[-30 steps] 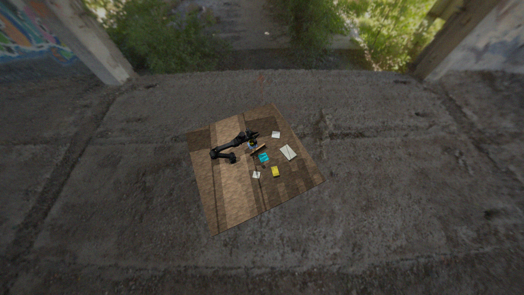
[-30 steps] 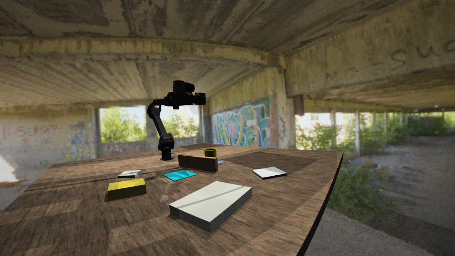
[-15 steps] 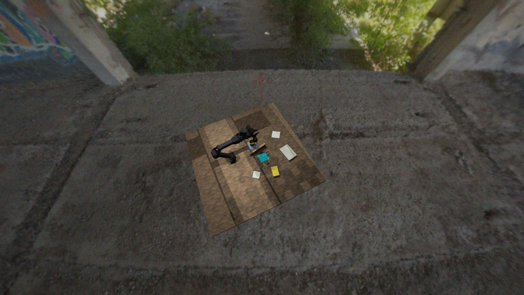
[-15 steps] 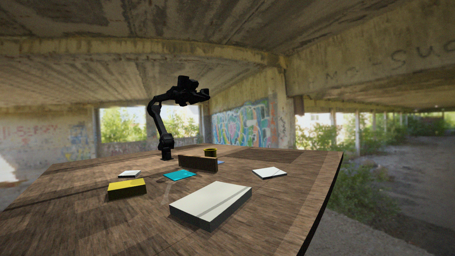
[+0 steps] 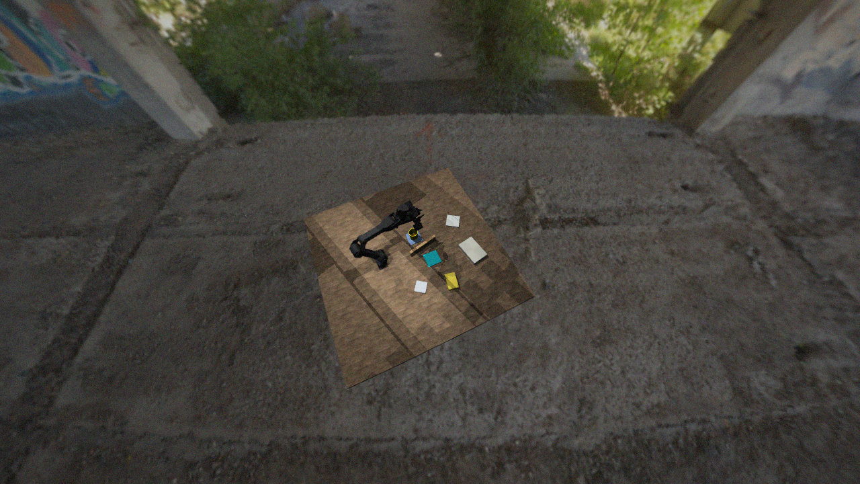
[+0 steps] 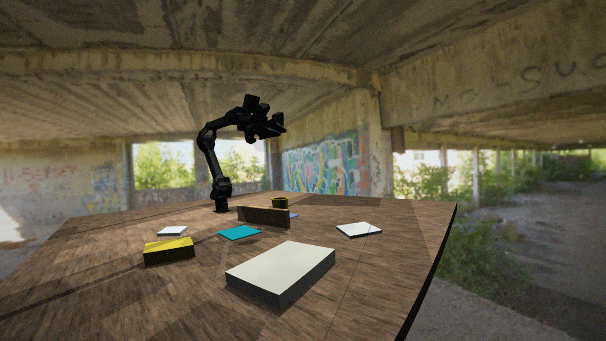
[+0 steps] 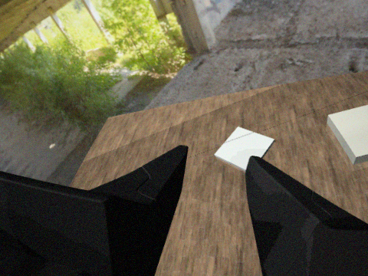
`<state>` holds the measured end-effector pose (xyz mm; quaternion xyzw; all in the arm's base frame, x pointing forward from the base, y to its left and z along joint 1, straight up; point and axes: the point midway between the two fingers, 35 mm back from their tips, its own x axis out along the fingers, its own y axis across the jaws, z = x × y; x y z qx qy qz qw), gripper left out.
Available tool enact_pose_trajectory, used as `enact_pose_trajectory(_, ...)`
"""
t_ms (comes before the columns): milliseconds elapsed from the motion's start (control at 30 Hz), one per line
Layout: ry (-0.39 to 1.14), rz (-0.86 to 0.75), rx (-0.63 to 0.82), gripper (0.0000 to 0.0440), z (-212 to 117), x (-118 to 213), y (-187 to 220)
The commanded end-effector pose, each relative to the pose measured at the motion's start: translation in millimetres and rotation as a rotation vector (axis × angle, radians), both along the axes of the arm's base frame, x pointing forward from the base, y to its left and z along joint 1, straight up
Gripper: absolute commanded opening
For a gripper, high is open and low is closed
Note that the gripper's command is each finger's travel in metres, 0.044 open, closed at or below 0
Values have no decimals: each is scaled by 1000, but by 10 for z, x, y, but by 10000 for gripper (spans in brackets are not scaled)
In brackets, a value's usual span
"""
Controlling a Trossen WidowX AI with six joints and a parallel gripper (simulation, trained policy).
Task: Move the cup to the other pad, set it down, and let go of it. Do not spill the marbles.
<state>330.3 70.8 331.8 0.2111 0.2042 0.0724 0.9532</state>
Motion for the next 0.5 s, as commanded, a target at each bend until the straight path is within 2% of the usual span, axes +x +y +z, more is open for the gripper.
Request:
enact_pose_trajectory(0, 46, 1, 42, 145, 11, 12, 62)
enact_pose_trajectory(467, 281, -47, 208, 151, -84, 4, 285)
